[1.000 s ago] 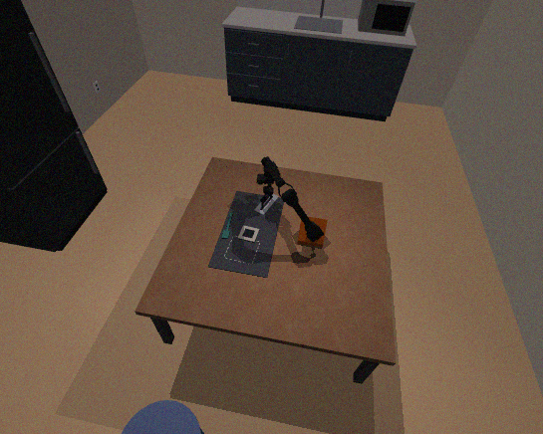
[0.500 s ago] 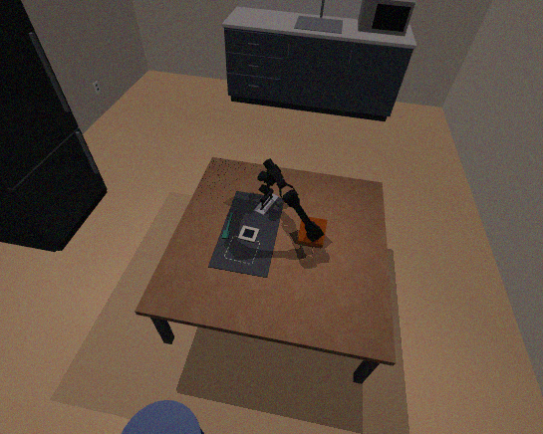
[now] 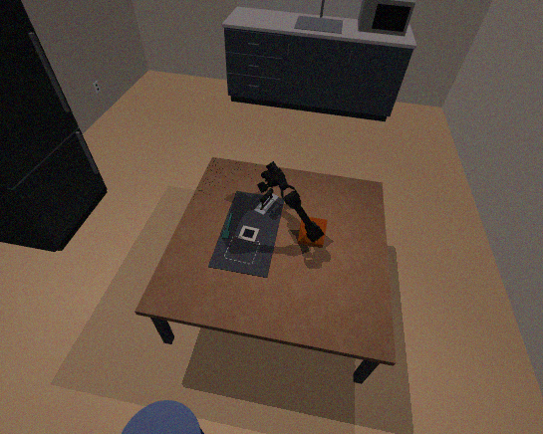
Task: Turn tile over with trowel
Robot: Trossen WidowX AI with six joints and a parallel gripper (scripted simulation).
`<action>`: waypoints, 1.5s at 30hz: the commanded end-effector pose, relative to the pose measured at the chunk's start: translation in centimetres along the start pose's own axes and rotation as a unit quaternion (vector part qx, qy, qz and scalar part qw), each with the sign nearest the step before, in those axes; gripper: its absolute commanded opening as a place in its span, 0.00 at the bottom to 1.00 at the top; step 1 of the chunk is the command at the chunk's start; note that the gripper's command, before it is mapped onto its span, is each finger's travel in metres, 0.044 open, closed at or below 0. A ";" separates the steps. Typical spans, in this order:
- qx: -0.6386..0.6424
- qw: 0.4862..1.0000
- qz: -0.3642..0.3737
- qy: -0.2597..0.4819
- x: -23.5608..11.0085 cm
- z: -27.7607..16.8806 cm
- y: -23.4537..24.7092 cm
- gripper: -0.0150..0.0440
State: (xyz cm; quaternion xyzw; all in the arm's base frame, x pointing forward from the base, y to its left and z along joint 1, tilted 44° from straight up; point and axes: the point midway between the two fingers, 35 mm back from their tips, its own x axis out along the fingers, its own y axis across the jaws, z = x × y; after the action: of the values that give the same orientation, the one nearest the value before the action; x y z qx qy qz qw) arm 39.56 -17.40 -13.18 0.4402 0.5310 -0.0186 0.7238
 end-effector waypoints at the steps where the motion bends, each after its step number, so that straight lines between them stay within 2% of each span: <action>1: 0.077 0.997 0.012 -0.018 -0.2 -0.5 -0.1 0.76; 16: 0.264 0.962 0.051 -0.055 -1.2 -2.3 0.3 0.76; 26: 0.415 0.904 0.089 -0.055 -1.2 -4.5 0.8 0.76; 38: 0.577 0.805 0.133 -0.035 -1.6 -7.3 1.7 0.76; 45: 0.585 0.799 0.135 -0.034 -1.6 -7.5 1.8 0.76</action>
State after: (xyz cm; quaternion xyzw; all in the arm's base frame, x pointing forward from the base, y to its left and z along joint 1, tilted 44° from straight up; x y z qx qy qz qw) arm 34.21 -12.31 -11.26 0.8402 0.3329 -0.2419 0.3532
